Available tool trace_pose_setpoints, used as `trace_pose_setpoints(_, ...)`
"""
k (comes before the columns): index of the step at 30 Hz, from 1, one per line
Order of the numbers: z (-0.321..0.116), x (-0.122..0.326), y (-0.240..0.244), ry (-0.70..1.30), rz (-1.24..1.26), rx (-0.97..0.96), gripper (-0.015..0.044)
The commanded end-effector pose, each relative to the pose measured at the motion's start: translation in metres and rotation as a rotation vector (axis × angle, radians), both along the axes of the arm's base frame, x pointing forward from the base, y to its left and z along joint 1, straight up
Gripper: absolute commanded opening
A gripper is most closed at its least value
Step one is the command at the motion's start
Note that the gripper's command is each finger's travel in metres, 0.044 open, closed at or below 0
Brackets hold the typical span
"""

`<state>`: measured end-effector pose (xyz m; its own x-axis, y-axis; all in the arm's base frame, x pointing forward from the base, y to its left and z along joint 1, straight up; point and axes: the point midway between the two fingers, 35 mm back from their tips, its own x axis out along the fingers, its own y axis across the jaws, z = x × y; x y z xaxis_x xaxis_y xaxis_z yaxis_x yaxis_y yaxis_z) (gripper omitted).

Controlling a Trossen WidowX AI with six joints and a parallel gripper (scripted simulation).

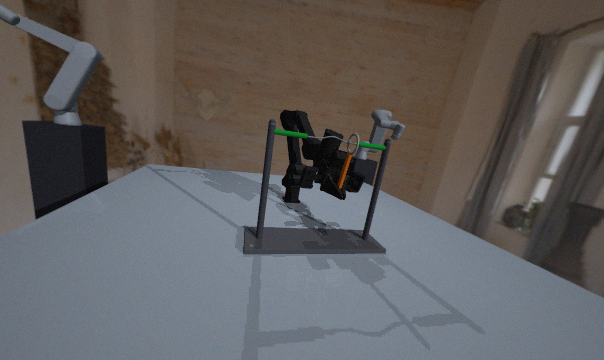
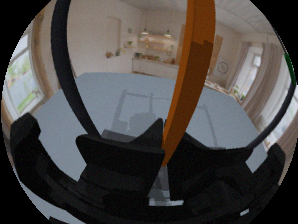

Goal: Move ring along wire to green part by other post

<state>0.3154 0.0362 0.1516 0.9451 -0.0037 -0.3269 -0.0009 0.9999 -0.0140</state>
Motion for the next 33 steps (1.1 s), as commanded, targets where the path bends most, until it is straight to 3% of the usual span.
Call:
trace_pose_setpoints(1,0.002,0.001,0.005,-0.007,-0.007,0.016,-0.0150)
trace_pose_setpoints(33,0.000,0.003,0.036,-0.012,0.005,0.030,-0.0150)
